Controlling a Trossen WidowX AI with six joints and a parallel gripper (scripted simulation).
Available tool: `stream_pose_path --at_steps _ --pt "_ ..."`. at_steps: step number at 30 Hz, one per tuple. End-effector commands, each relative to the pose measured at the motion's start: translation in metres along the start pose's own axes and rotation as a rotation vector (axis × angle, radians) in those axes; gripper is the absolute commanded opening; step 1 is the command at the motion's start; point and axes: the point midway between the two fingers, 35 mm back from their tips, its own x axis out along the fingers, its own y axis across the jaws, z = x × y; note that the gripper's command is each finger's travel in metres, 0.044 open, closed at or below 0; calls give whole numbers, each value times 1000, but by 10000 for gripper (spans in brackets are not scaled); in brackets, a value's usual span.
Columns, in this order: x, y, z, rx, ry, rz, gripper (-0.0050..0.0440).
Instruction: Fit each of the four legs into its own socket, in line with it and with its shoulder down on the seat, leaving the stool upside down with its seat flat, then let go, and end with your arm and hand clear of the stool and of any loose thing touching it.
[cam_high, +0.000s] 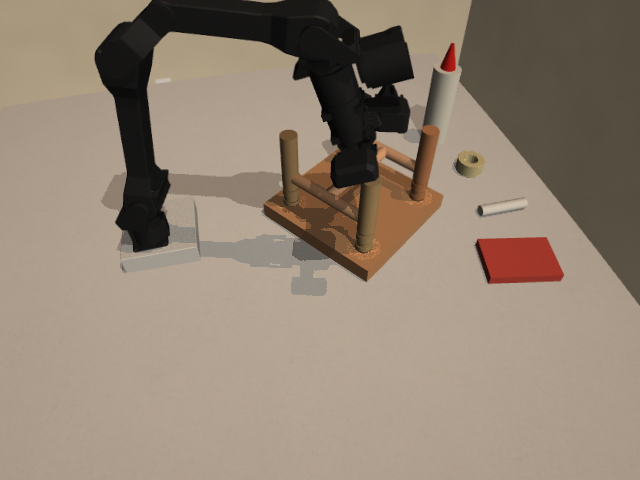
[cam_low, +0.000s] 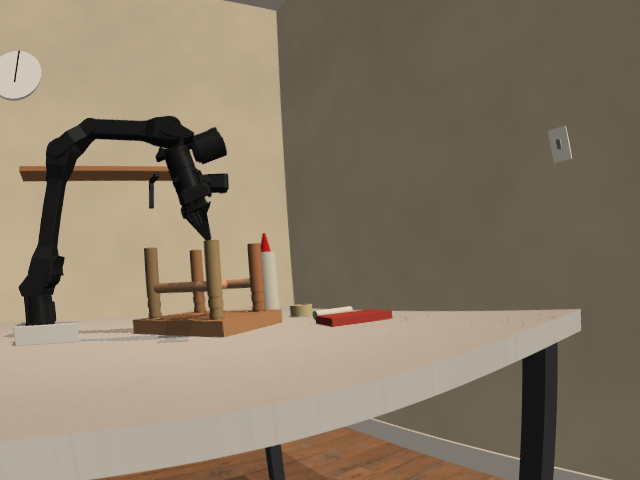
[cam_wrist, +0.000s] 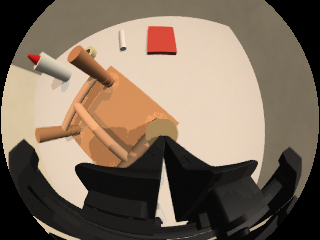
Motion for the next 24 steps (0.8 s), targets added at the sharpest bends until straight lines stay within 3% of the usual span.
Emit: stream_pose_path --at_steps 1,24 --pt "21 0 -8 2 65 2 0" --pt "-10 0 4 1 25 1 0"
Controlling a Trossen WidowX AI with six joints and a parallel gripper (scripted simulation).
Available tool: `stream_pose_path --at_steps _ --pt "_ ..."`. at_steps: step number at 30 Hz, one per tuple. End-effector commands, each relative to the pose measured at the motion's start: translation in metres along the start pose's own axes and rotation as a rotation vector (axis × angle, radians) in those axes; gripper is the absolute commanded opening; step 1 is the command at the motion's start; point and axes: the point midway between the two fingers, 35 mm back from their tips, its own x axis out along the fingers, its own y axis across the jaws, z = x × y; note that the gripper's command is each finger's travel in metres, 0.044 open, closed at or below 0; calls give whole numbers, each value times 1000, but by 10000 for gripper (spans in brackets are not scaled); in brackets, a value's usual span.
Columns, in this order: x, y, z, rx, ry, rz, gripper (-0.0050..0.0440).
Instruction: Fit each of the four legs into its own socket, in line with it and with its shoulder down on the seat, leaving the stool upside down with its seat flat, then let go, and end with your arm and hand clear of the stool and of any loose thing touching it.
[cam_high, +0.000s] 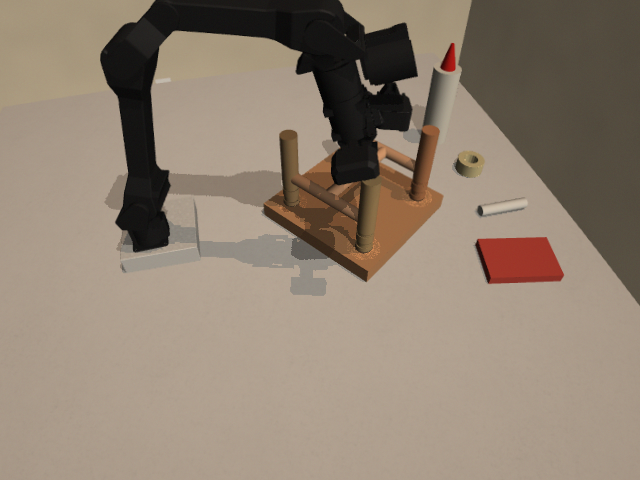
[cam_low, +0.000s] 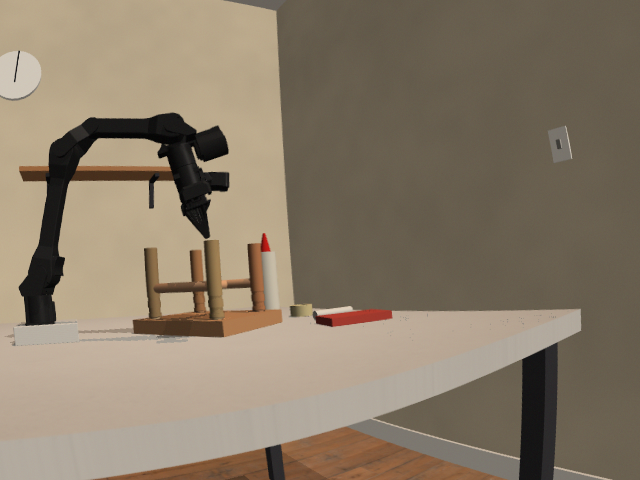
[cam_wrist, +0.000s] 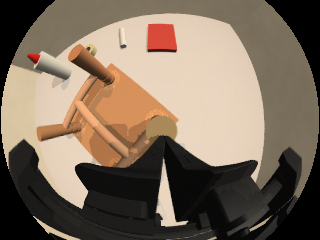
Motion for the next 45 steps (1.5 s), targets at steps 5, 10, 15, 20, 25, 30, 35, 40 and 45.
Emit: stream_pose_path --at_steps 5,10,15,20,25,30,35,40,45 --pt "-11 0 5 0 -18 1 0" --pt "-19 0 7 0 -28 0 0" --pt "-23 0 8 0 -33 0 0" --pt "-16 16 26 -38 -52 13 0" --pt "-9 64 69 -132 -129 52 0" --pt "-1 116 101 -217 -200 94 0" --pt "1 136 110 -247 -225 111 0" --pt "1 136 110 -247 -225 111 0" --pt "12 135 107 -247 -225 111 0"
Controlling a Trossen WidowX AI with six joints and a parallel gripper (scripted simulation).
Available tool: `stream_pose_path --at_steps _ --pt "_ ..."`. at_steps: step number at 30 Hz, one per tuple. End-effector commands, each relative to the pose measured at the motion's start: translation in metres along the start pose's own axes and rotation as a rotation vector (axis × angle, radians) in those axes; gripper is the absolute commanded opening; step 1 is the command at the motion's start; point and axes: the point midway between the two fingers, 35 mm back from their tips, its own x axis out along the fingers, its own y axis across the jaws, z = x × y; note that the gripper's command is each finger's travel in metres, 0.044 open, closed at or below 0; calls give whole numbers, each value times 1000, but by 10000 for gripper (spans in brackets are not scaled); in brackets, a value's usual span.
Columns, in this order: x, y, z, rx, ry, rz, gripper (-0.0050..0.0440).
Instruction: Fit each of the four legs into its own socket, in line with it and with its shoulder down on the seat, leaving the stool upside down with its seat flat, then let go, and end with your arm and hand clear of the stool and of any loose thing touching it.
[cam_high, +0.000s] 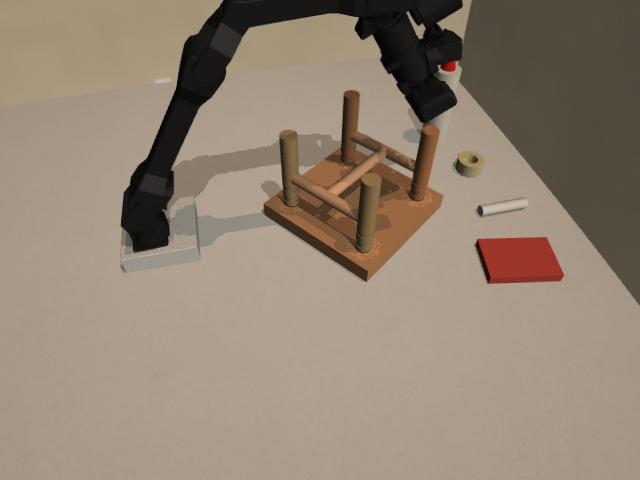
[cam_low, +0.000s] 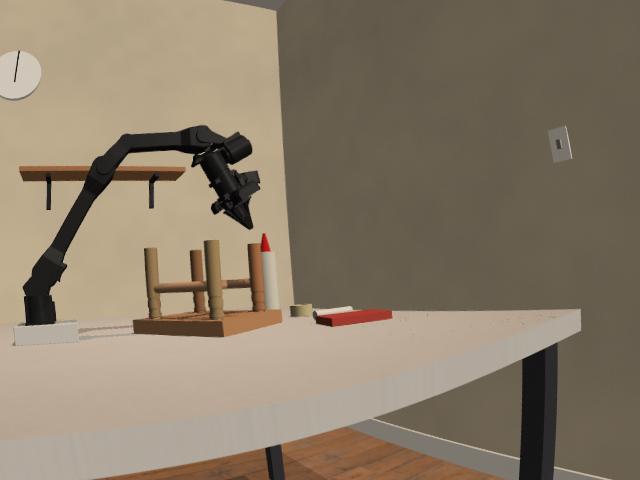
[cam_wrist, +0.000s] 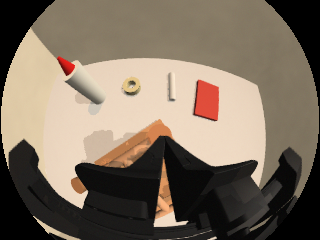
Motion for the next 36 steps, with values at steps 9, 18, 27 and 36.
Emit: stream_pose_path --at_steps 9,18,27,36 --pt "17 0 -14 3 8 1 0" --pt "30 0 -19 3 8 1 0" --pt "32 0 -21 3 8 1 0" --pt "34 0 -22 3 8 1 0"
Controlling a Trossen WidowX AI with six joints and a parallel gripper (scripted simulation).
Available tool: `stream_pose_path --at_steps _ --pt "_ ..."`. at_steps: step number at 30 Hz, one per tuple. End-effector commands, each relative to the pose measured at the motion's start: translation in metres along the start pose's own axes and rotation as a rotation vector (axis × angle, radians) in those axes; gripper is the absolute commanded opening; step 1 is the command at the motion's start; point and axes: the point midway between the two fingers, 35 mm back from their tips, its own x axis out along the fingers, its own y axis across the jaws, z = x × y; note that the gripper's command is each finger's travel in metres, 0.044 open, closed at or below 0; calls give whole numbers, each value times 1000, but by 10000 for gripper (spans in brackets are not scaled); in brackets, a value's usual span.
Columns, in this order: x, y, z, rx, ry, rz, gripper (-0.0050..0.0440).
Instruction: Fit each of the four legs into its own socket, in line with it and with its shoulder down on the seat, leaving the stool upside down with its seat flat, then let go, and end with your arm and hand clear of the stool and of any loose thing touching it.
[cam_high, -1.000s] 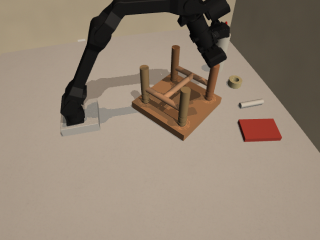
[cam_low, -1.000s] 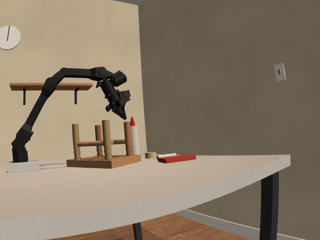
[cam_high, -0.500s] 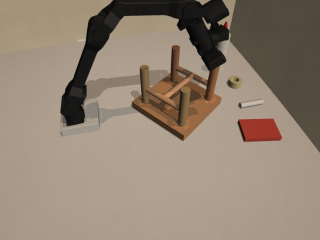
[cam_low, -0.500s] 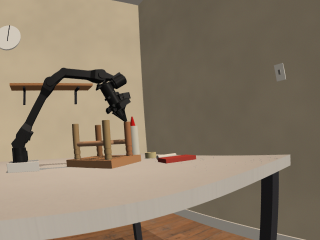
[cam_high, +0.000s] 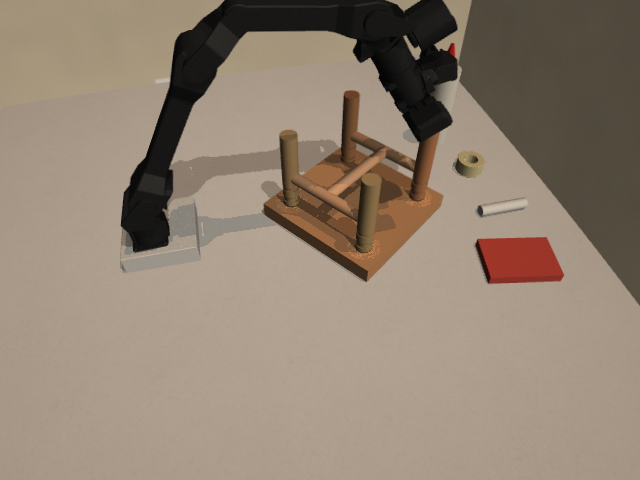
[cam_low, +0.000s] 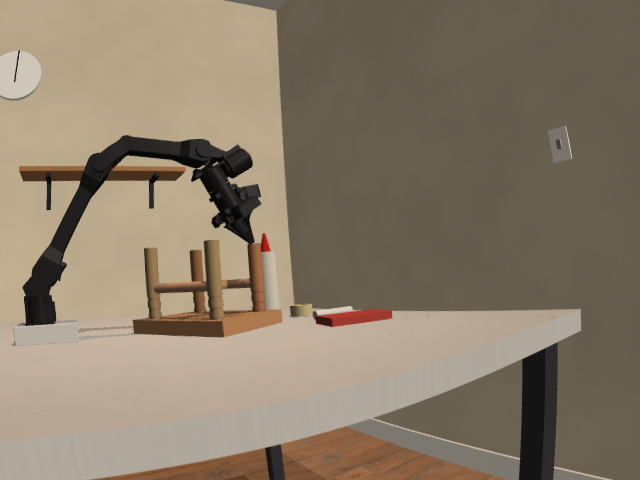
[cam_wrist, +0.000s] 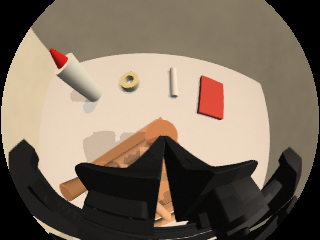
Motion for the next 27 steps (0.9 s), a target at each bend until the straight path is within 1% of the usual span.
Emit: stream_pose_path --at_steps 1,27 --pt "4 0 -5 2 15 1 0" --pt "7 0 -6 2 15 1 0"
